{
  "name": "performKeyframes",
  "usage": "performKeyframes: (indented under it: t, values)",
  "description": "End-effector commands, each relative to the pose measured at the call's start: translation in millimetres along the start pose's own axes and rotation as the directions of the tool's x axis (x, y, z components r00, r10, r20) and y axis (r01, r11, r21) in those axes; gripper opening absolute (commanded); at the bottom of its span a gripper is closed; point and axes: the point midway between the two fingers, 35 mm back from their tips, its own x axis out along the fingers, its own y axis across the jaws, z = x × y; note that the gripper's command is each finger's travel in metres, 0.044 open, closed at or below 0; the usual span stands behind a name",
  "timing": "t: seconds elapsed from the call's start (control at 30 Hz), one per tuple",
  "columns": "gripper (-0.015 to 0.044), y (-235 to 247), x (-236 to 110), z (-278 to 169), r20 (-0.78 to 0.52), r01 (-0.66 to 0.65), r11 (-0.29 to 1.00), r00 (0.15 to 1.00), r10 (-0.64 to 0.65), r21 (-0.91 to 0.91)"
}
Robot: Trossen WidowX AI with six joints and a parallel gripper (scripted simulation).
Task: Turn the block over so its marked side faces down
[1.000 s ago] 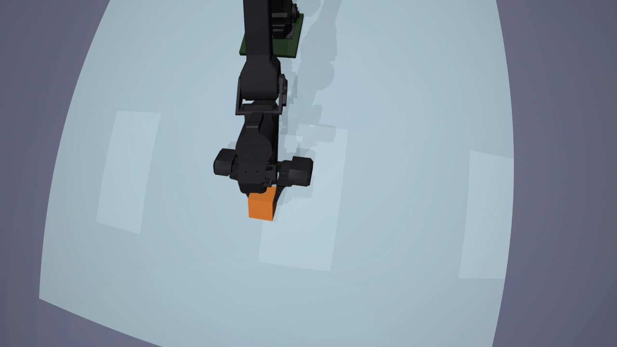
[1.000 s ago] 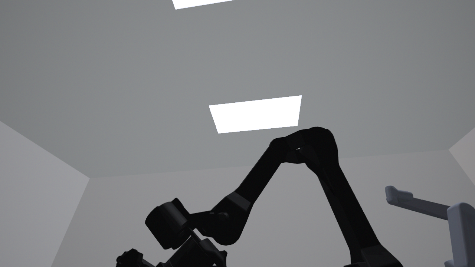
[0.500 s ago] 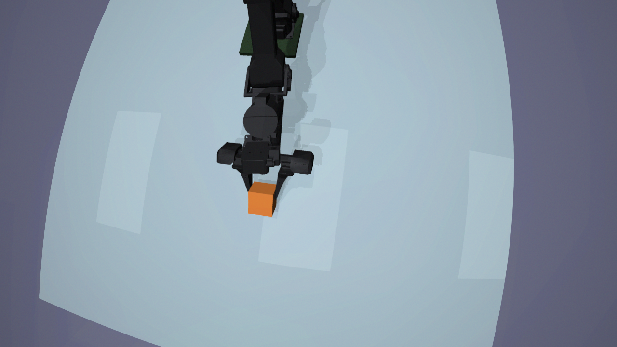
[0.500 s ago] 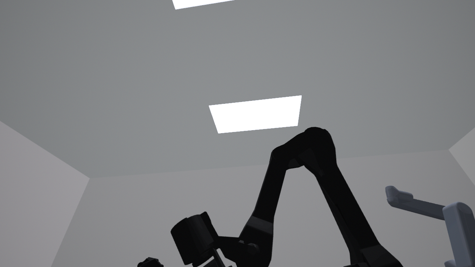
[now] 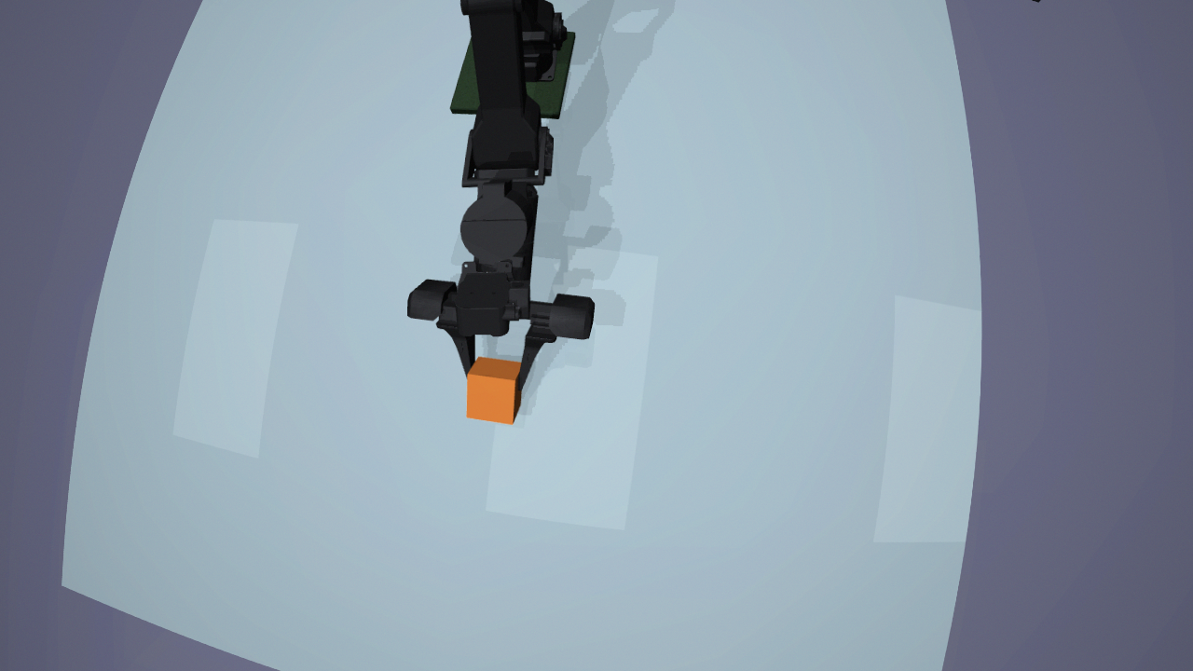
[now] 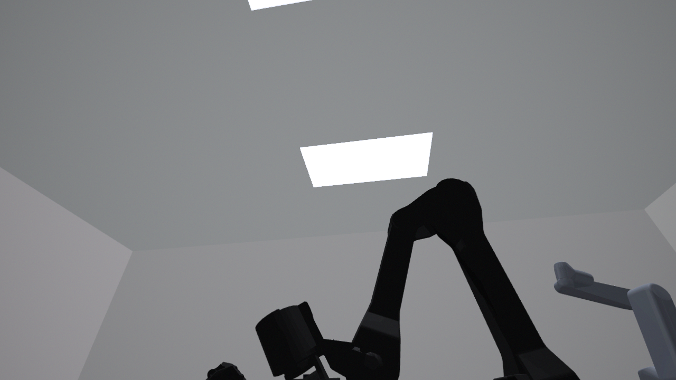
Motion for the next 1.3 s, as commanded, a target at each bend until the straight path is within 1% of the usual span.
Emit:
performKeyframes:
  t: [0.0, 0.1, 0.67, 1.27]
  values:
    - [0.0000, -0.3, -0.2, 1.6, 0.007, 0.003, 1.000, 1.000, -0.003, -0.006]
    - [0.0000, -0.3, -0.2, 1.6, 0.007, 0.003, 1.000, 1.000, -0.003, -0.006]
    - [0.0440, -0.3, -0.2, 1.6, 0.007, 0.003, 1.000, 1.000, -0.003, -0.006]
    - [0.0440, -0.3, -0.2, 1.6, 0.007, 0.003, 1.000, 1.000, -0.003, -0.006]
